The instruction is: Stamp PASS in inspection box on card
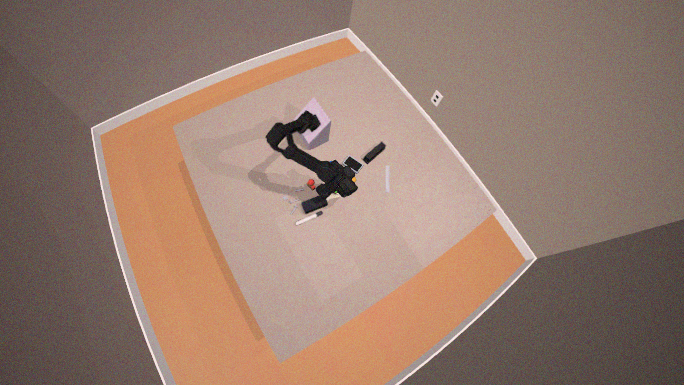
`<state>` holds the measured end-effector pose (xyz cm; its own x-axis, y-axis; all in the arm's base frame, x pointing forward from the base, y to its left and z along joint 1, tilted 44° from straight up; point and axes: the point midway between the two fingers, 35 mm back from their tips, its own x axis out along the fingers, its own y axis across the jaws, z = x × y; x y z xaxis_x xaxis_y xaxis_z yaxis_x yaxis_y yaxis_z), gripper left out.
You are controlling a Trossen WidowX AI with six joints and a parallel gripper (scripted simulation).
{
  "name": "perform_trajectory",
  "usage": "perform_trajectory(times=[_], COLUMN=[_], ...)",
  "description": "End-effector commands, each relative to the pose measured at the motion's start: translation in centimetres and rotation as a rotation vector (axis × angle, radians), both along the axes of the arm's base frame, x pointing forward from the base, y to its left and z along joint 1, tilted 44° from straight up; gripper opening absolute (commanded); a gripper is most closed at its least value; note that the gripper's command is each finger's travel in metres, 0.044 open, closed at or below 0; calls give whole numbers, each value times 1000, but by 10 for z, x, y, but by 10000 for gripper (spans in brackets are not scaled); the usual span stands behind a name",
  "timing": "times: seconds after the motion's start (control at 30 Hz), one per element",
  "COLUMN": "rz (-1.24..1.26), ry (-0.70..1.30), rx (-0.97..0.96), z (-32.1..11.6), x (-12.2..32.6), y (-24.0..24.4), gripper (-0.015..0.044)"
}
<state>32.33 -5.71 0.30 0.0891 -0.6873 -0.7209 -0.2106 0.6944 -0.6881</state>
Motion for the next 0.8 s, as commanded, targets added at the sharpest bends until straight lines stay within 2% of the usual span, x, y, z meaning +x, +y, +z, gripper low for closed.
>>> perform_trajectory(times=[0.0,0.77], rz=[6,7], ry=[2,2], rx=[-5,-6], z=[-1,-7], x=[0,0], y=[-2,-7], gripper=[0,0])
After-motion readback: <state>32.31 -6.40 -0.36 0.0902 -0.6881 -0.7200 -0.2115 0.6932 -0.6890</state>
